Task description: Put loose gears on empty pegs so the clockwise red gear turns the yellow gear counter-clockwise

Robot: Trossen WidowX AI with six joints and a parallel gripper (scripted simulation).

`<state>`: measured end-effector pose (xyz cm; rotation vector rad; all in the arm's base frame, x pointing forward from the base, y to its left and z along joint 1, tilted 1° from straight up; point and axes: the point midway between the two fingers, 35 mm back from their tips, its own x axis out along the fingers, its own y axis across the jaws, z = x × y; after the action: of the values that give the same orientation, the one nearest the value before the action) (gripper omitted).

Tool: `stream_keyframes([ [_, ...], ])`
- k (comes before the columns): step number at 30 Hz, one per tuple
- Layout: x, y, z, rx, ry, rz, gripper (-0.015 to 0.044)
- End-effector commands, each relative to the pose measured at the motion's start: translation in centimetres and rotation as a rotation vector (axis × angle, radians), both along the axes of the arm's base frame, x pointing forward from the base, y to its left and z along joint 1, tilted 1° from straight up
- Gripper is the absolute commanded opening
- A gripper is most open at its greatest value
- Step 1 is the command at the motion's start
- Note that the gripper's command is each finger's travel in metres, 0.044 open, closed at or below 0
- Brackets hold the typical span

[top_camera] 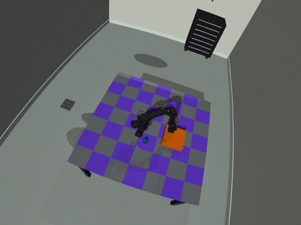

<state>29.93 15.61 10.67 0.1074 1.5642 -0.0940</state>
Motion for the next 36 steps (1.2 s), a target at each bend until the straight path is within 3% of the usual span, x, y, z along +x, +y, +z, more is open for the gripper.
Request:
stream_keyframes([
  [1,-0.1,0.0,1.5,0.009,-0.01,-0.003,0.0],
  [8,-0.5,-0.2,2.8,0.008,-0.01,-0.003,0.0],
  [36,2.9,-6.2,0.3,-0.002,-0.013,0.003,0.0],
])
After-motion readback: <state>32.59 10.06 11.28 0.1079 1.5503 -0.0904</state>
